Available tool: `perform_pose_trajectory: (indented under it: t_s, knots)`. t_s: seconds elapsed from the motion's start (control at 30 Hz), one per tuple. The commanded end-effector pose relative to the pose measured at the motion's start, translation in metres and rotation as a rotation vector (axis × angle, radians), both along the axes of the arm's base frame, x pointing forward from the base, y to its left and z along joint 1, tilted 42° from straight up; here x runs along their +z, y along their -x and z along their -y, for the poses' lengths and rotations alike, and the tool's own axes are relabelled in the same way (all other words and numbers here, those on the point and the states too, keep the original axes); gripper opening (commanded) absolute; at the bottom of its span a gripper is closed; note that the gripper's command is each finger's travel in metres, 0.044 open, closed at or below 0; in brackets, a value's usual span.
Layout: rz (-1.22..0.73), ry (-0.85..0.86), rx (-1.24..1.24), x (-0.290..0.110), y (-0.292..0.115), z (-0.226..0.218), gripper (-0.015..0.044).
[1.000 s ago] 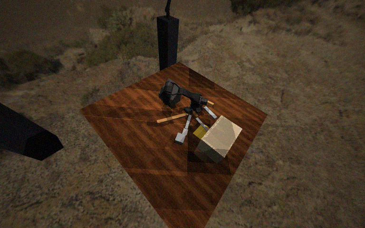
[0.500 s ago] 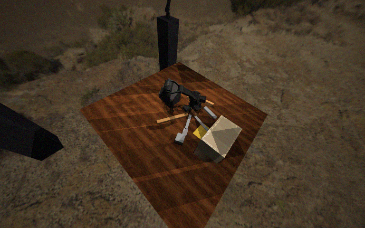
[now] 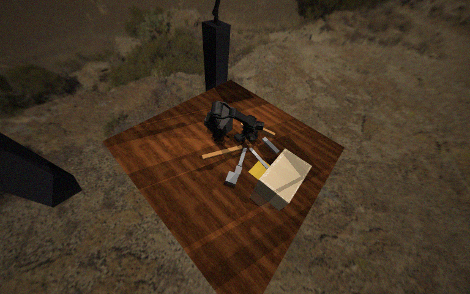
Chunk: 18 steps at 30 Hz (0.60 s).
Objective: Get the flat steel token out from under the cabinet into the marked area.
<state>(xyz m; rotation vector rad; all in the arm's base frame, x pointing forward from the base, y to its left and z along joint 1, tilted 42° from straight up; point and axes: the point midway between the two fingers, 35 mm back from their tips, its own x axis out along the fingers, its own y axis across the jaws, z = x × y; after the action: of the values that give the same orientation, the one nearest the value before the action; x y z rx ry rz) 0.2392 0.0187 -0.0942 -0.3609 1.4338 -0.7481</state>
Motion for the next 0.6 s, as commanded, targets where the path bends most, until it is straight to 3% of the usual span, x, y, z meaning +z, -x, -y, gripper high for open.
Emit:
perform_pose_trajectory:
  t_s: [0.0, 0.57]
  knots:
    - [0.004, 0.0, -0.006, 0.0001, -0.0001, -0.0001, 0.0]
    - [0.084, 0.005, -0.101, 0.0011, -0.0002, -0.0009, 0.0]
